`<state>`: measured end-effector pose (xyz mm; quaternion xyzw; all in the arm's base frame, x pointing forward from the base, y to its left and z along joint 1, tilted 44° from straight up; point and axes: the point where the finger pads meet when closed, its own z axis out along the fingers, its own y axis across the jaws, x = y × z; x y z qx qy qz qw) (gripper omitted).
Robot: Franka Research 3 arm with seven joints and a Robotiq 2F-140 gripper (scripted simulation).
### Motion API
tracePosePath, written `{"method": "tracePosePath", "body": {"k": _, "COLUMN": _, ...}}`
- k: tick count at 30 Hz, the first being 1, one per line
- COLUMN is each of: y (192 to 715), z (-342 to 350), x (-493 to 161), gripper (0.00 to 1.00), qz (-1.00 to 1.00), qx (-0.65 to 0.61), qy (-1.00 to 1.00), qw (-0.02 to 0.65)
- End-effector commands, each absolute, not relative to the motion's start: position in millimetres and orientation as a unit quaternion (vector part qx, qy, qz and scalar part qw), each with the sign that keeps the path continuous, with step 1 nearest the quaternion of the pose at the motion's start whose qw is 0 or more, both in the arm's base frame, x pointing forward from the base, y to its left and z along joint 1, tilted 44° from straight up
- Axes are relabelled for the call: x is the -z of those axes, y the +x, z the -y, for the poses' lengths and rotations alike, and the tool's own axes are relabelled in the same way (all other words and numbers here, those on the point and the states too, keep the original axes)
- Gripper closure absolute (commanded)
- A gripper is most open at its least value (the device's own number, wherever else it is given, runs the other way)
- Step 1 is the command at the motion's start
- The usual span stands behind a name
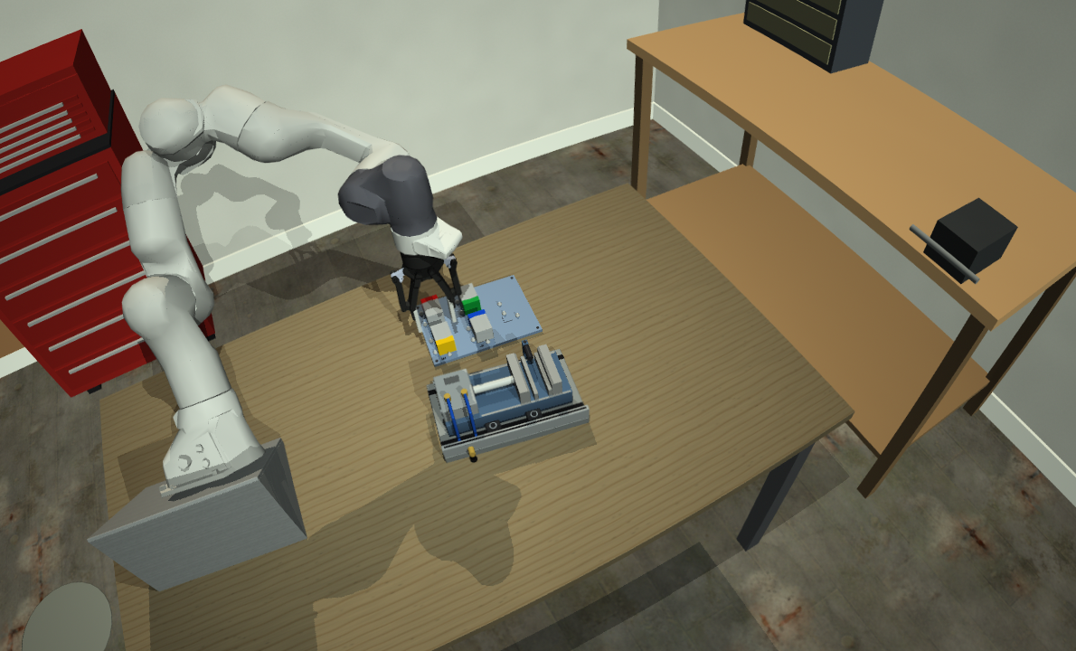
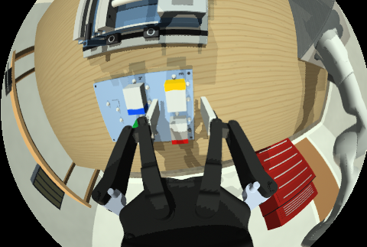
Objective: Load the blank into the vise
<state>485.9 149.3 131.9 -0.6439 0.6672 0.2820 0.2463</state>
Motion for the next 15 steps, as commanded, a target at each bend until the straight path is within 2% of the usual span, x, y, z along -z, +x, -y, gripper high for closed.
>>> {"method": "tracePosePath", "body": {"k": 1, "y": 487.3, "z": -148.0, "x": -133.6, "gripper": 0.54, "qz": -0.666, "qx": -0.281, "qy": -0.645, "qw": 0.248}}
{"method": "tracePosePath", "body": {"k": 15, "y": 492.4, "z": -143.0, "x": -140.1, "gripper": 0.54, "qz": -0.662, "qx": -0.275, "qy": -0.650, "qw": 0.252}}
